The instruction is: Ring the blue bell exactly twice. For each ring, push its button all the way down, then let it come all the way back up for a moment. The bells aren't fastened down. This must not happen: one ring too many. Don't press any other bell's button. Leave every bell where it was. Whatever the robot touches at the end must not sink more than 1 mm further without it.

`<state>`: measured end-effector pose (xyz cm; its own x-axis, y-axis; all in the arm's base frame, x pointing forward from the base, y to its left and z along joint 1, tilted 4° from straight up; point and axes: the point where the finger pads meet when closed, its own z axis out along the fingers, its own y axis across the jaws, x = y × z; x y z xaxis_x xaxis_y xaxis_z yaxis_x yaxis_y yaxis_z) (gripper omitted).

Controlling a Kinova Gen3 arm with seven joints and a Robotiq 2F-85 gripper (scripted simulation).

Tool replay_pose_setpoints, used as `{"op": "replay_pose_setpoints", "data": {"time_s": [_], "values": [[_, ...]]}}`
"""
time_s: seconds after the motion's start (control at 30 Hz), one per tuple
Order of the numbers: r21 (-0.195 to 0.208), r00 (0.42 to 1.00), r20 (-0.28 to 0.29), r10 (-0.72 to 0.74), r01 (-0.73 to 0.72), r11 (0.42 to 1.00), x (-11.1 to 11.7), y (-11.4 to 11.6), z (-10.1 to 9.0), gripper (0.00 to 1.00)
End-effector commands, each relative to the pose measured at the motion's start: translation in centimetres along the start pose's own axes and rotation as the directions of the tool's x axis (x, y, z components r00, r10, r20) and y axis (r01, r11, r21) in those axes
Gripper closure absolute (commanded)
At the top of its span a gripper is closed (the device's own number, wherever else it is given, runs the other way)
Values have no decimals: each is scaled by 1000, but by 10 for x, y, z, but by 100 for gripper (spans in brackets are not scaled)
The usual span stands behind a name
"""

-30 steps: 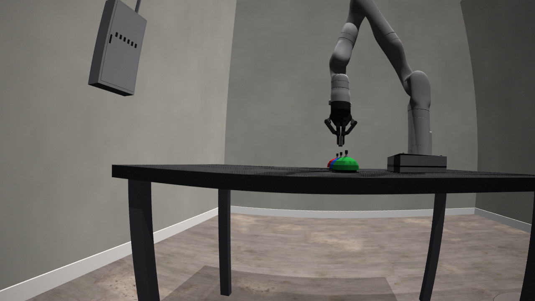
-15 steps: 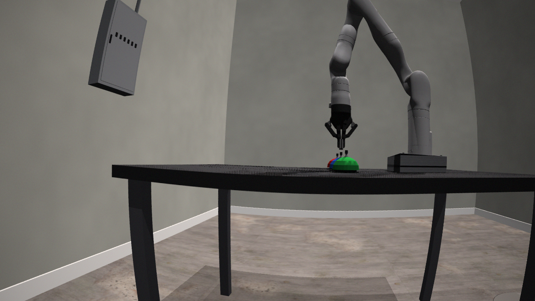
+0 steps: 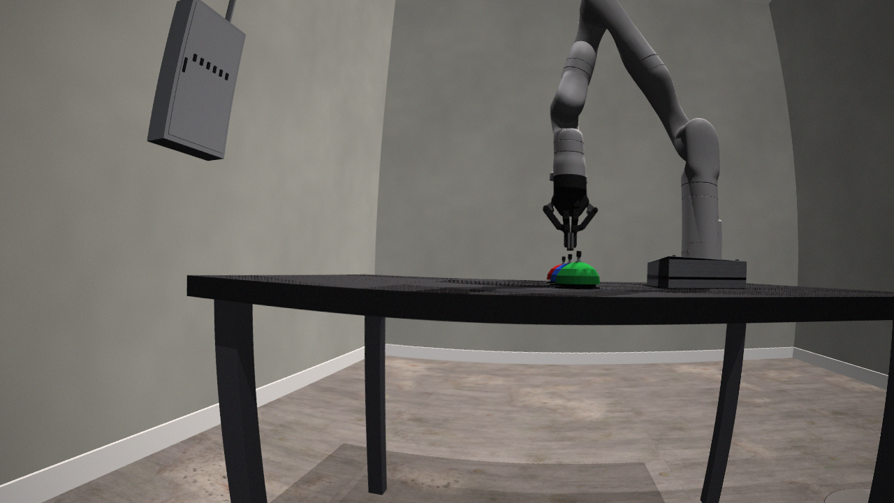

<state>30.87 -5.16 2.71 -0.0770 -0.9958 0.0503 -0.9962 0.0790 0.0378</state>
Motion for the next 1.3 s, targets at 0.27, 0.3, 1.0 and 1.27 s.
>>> {"op": "replay_pose_setpoints", "data": {"time_s": [0.27, 0.3, 1.0, 1.27], "values": [[1, 1000, 0, 0, 0, 1000, 0, 0, 0, 100], [1, 1000, 0, 0, 0, 1000, 0, 0, 0, 100], [1, 1000, 0, 0, 0, 1000, 0, 0, 4, 100], [1, 1000, 0, 0, 0, 1000, 0, 0, 10, 100]]}}
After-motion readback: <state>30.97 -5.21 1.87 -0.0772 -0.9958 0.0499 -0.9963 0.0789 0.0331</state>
